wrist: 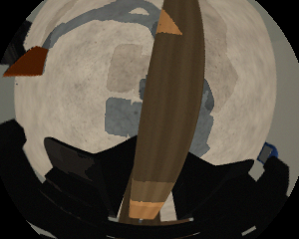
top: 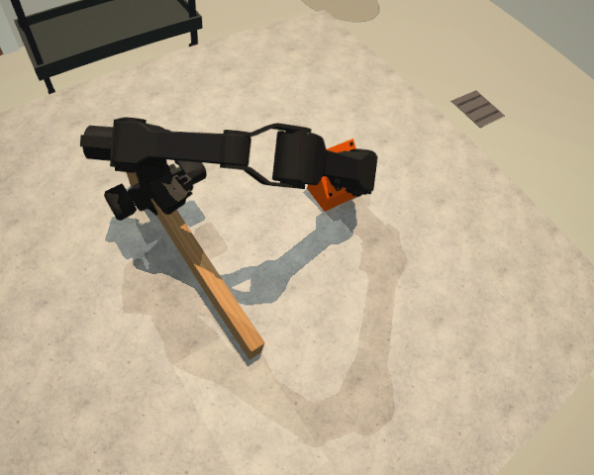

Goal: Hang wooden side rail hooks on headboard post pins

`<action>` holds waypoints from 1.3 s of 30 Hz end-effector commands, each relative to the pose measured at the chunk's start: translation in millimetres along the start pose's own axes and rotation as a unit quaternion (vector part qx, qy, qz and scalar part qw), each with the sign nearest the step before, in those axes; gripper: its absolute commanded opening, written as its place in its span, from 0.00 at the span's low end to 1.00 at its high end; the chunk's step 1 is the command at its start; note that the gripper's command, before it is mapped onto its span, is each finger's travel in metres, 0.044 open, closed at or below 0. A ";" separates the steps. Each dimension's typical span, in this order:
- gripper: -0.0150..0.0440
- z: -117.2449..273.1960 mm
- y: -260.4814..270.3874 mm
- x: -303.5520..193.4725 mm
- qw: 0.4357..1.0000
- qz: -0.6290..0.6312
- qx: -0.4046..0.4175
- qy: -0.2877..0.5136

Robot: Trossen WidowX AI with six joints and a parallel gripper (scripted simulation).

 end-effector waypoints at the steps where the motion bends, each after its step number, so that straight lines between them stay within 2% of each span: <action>1: 0.25 3.9 -0.2 -3.3 1.000 0.001 -0.004 0.004; 39: 0.25 4.0 0.7 -7.0 1.000 0.001 -0.004 0.004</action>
Point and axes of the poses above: the point midway between the two fingers, 35 mm back from their tips, its own z axis back along the fingers, its own y axis across the jaws, x = y × z, the point moved 4 cm from there along z, back along the fingers, and after that the axes turned 12 degrees about z, right-handed, at the moved point
